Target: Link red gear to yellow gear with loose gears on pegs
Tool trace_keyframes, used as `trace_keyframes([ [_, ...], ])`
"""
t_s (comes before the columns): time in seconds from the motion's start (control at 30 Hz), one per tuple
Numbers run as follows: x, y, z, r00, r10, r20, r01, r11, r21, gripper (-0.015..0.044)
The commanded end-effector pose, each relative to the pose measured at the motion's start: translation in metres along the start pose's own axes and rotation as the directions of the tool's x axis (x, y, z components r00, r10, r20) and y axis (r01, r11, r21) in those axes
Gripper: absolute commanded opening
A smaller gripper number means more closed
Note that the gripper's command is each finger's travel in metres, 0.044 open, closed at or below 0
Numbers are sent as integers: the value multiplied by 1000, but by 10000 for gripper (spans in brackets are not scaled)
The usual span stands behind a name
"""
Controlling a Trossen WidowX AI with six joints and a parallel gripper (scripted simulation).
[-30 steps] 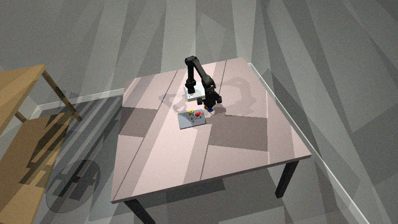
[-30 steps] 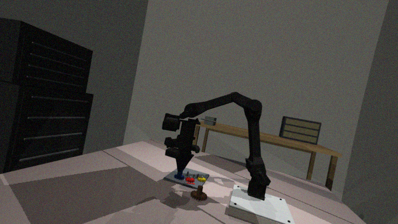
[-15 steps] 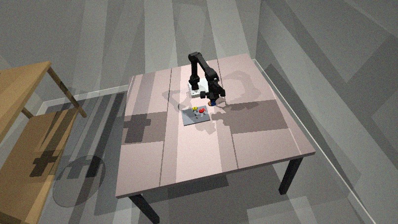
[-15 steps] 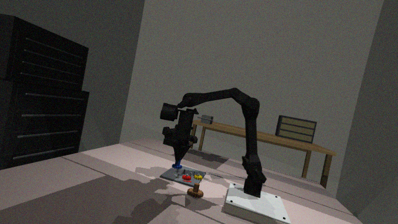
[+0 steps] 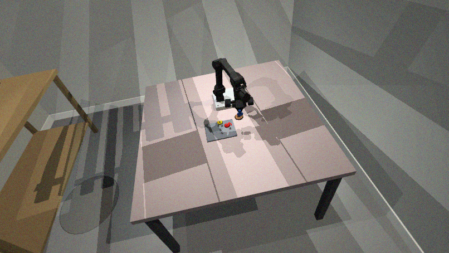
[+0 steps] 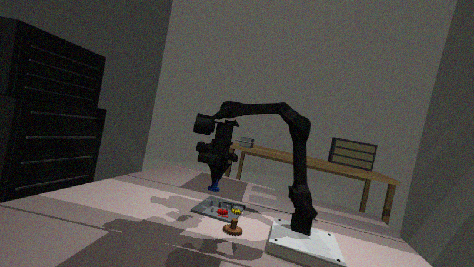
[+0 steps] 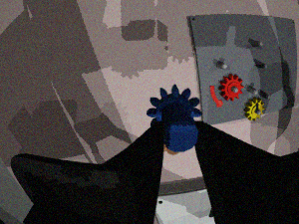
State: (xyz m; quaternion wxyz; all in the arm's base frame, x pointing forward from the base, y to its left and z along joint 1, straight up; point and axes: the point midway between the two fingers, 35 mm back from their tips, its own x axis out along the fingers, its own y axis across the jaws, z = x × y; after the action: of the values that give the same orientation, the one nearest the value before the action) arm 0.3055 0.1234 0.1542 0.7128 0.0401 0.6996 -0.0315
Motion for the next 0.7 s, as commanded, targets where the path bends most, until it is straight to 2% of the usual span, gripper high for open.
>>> trace_keyframes([
  [0.0,-11,-1,0,1000,2,13,-2,1000,-5,0],
  [0.3,-29,-4,-3,1000,2,12,-2,1000,-5,0],
  [0.67,-21,-18,1,1000,0,12,0,1000,-3,0],
])
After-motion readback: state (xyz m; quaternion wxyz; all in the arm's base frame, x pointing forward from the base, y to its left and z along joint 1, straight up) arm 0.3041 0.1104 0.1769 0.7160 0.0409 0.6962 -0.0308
